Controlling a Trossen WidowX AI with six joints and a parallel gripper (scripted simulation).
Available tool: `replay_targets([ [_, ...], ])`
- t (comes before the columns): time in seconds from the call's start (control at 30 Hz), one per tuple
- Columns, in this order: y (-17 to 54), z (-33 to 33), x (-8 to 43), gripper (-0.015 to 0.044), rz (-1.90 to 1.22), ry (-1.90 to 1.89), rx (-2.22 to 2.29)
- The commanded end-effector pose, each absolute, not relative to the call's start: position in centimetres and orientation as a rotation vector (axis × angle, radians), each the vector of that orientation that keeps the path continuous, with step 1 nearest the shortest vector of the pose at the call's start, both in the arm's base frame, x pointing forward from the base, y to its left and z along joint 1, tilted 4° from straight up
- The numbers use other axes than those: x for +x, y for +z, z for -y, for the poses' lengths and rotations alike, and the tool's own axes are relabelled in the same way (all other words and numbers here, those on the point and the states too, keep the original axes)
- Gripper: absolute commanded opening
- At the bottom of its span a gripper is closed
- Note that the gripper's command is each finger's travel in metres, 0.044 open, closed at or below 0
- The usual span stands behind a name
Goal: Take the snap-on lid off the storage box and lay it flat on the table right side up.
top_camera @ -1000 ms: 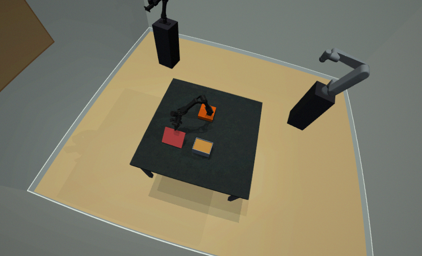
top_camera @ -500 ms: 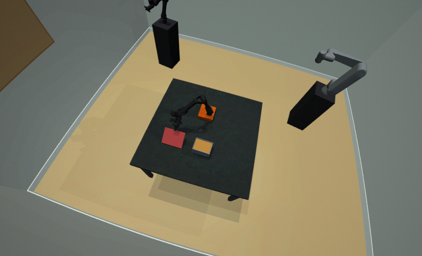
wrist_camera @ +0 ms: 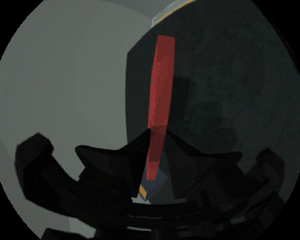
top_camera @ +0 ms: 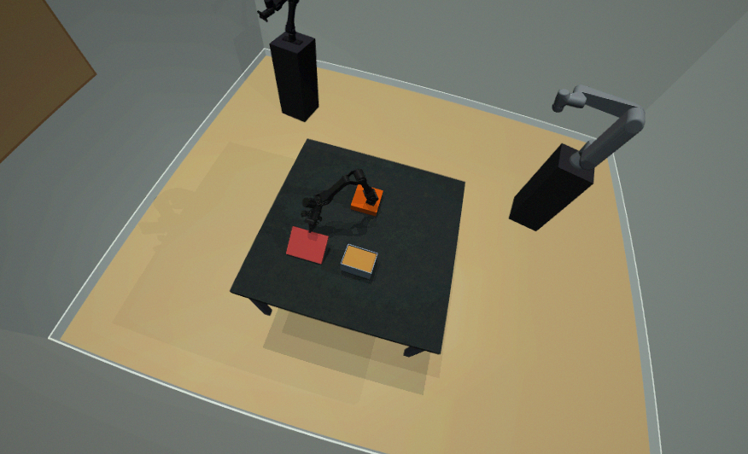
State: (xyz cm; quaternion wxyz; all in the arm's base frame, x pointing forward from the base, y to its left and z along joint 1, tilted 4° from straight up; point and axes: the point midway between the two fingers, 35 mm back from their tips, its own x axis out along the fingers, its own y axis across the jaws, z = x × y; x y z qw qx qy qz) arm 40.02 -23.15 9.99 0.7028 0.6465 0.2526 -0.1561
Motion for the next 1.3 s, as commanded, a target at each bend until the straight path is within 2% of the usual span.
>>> replay_targets([
  [0.0,8.6,22.8,40.0,0.0,-0.586,-0.361,1.45],
  [1.27,5.5,22.8,40.2,0.0,-0.586,-0.361,1.45],
])
